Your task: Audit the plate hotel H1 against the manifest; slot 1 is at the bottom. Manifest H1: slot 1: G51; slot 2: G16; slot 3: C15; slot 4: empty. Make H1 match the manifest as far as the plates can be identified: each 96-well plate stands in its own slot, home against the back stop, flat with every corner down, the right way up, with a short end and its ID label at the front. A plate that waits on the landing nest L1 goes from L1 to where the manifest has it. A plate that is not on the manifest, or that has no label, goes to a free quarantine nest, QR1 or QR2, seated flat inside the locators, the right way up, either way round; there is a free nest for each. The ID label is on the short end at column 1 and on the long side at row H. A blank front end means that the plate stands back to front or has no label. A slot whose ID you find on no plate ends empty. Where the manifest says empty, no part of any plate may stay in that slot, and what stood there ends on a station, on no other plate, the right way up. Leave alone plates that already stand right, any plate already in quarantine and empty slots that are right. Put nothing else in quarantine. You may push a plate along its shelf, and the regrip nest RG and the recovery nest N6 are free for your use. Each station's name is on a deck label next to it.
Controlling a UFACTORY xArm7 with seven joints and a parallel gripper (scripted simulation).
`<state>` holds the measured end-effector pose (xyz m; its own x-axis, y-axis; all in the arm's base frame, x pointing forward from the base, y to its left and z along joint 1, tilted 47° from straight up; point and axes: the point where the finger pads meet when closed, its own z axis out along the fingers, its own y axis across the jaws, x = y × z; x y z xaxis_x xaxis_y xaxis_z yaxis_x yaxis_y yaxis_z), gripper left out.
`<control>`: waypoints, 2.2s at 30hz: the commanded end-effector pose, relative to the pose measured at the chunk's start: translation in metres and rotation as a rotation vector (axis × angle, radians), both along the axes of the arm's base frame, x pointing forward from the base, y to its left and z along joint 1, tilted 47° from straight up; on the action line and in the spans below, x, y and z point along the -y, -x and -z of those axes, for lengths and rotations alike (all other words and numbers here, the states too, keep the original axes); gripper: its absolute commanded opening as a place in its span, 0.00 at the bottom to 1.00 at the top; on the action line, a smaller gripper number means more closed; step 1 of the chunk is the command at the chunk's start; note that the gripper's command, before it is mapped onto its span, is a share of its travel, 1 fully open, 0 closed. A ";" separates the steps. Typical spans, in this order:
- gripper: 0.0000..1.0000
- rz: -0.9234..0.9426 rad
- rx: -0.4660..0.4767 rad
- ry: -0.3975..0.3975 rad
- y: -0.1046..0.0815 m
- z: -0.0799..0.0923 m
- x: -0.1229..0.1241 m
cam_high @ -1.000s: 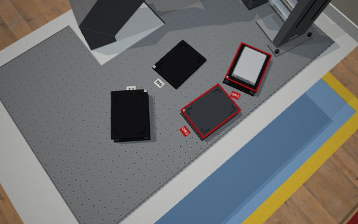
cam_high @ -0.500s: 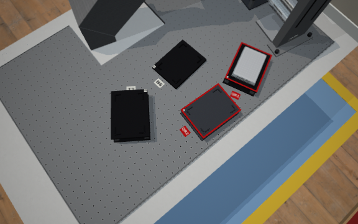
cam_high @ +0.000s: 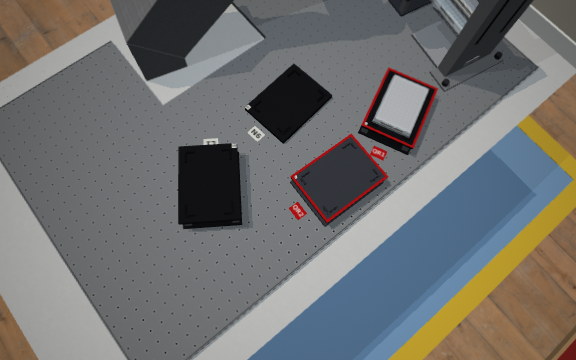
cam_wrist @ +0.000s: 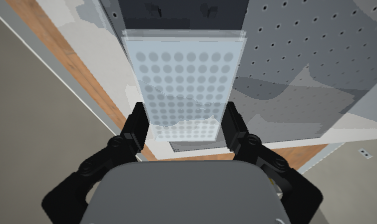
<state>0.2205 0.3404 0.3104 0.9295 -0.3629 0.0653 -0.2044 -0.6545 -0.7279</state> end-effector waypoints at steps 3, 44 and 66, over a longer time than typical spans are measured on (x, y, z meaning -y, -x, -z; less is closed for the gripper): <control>0.00 0.000 0.002 -0.003 0.001 -0.005 0.003; 0.00 0.000 0.002 -0.003 0.016 -0.038 0.035; 0.00 0.000 0.002 -0.003 0.036 -0.081 0.077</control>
